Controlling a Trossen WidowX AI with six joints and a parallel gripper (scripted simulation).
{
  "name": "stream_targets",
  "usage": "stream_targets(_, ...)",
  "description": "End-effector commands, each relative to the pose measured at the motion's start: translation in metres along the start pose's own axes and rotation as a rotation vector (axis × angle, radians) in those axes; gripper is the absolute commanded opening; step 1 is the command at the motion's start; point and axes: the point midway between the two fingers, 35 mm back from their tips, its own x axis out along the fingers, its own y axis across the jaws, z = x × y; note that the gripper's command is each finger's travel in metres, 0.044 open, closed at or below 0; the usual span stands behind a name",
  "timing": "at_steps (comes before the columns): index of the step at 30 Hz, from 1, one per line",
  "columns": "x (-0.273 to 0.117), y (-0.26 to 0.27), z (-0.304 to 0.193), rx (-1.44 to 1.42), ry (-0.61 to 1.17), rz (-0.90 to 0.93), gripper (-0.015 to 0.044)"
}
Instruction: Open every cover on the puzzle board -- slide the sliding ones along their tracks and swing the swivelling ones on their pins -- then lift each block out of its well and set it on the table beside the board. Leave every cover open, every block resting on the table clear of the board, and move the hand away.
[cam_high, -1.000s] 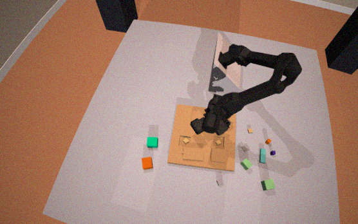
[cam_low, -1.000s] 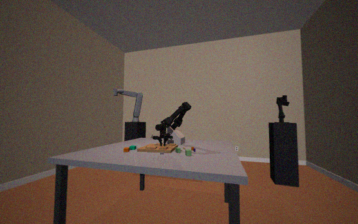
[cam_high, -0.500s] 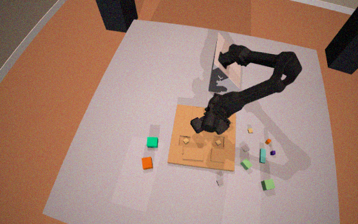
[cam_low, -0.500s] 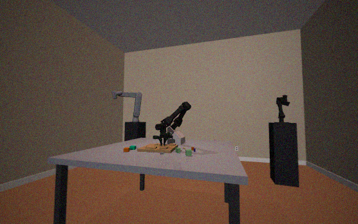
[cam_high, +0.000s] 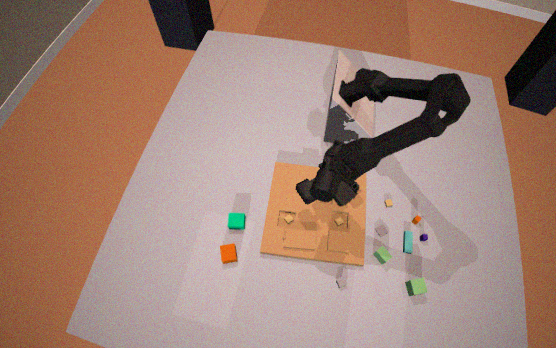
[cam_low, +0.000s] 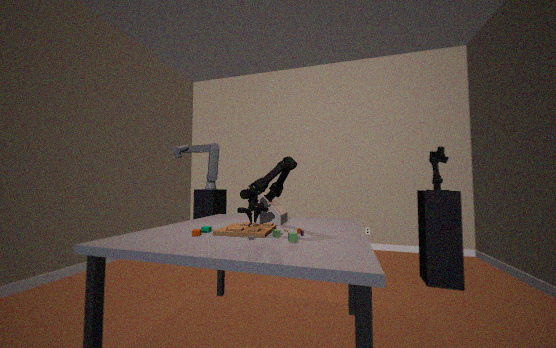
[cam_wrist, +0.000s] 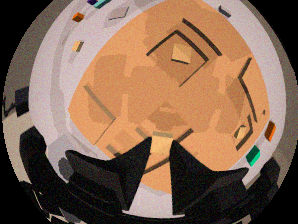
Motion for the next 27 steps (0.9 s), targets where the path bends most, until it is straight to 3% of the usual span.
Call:
stream_targets(1, -0.007, -0.003, 0.002, -0.009, -0.002, -0.011, 0.008)
stream_targets(27, -0.053, -0.003, 0.001, -0.007, -0.002, -0.01, 0.008)
